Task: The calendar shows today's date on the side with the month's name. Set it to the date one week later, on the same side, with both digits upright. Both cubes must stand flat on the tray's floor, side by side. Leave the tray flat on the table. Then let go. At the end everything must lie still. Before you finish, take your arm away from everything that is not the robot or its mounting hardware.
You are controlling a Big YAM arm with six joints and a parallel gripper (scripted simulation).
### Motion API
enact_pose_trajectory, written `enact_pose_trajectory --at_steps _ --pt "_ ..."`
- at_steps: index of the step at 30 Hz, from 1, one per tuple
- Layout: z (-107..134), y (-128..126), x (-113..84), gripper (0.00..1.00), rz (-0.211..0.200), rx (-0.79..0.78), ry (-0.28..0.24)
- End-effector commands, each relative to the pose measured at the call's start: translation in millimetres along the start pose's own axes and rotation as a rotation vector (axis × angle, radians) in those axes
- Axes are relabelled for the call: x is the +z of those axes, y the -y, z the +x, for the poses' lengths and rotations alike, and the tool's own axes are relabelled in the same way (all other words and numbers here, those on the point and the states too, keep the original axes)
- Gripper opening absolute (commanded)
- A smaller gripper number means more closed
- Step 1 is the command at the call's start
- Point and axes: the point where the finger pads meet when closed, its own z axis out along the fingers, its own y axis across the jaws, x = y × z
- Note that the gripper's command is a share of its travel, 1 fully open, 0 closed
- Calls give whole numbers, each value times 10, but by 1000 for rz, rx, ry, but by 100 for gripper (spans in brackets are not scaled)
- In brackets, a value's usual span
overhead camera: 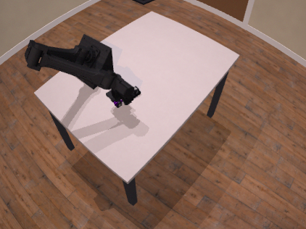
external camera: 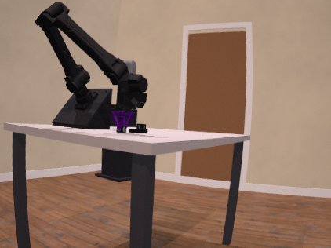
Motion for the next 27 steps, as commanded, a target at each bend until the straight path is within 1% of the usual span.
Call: enact_pose_trajectory --at_steps 1,2,3,5,6,8,9,11,12,14,15,27 --pt "-57 0 29 25 -2 2 5" --pt "-57 0 29 25 -2 2 5" --pt "-57 0 29 28 -2 2 5" --pt "-57 0 29 28 -2 2 5" --pt "-57 0 29 32 -2 2 5" --pt "-57 0 29 32 -2 2 5" --pt "-57 0 29 36 -2 2 5" --pt "-57 0 29 36 -2 2 5" --pt "-57 0 29 40 -2 2 5" --pt "-57 0 29 40 -2 2 5" --pt "-57 0 29 44 -2 2 5" --pt "-65 -6 18 44 -2 0 8"
